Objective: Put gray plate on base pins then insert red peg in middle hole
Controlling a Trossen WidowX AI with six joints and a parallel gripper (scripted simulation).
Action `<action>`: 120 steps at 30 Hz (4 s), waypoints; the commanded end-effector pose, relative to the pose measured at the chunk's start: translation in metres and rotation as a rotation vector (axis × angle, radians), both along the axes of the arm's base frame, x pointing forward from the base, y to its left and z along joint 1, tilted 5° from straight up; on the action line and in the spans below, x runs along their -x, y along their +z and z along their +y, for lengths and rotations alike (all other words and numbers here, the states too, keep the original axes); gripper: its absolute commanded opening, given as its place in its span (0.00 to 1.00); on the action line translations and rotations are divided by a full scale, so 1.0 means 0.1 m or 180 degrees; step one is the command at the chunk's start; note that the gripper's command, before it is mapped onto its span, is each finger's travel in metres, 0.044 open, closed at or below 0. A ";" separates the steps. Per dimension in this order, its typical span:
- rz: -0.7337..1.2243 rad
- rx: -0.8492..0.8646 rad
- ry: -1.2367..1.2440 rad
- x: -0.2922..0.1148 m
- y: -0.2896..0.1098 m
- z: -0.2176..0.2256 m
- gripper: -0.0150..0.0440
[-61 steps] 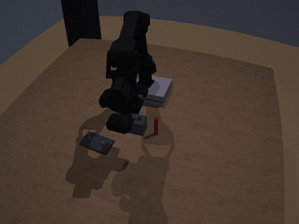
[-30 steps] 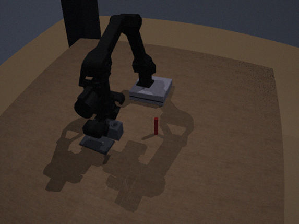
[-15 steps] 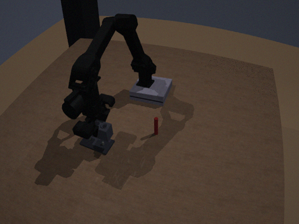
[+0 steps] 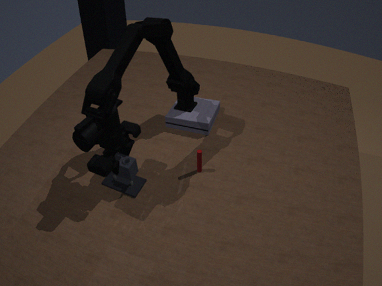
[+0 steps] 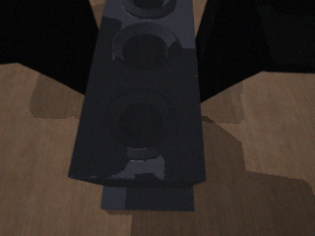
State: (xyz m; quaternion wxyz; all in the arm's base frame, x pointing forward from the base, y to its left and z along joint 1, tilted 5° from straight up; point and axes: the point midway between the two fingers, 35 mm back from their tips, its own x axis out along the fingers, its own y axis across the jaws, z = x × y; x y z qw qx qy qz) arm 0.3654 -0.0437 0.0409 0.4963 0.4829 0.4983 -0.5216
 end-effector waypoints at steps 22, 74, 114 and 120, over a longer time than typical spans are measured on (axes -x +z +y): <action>0.0001 0.0009 0.0005 0.00 -0.08 -0.03 0.25; -0.0010 0.0000 -0.0004 0.01 -0.37 -0.03 1.00; 0.0086 -0.0126 0.1780 1.21 0.75 1.87 1.00; 0.0086 -0.0127 0.1780 1.25 0.56 1.90 1.00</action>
